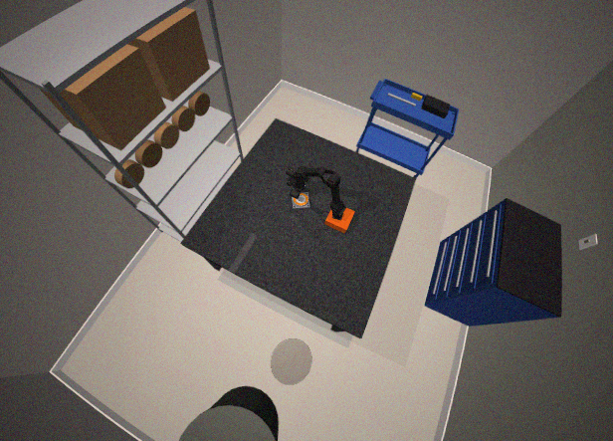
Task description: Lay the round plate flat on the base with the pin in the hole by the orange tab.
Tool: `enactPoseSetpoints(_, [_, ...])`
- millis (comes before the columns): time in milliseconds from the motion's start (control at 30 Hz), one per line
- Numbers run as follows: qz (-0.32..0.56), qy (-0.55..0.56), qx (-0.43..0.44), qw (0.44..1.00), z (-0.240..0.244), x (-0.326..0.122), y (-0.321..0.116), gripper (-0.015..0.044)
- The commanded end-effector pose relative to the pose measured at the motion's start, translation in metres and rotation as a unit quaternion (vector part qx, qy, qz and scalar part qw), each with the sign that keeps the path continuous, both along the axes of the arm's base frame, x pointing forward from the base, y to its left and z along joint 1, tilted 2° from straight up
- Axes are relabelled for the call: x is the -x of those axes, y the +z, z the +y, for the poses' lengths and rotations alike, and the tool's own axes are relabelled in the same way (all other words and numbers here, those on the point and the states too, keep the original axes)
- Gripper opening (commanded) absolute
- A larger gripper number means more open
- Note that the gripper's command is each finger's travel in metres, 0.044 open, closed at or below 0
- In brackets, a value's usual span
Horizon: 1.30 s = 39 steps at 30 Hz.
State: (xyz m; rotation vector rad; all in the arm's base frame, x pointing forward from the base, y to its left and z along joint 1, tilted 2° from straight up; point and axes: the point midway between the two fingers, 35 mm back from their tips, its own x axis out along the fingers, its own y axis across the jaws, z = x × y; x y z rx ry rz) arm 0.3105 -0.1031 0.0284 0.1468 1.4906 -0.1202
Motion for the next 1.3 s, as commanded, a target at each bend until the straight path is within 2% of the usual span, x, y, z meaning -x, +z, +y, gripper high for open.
enactPoseSetpoints(0, [0.007, -0.001, 0.0, 1.0, -0.002, 0.008, -0.003, 0.0])
enactPoseSetpoints(1267, [0.009, -0.001, 0.0, 1.0, -0.005, 0.041, -0.002, 0.0])
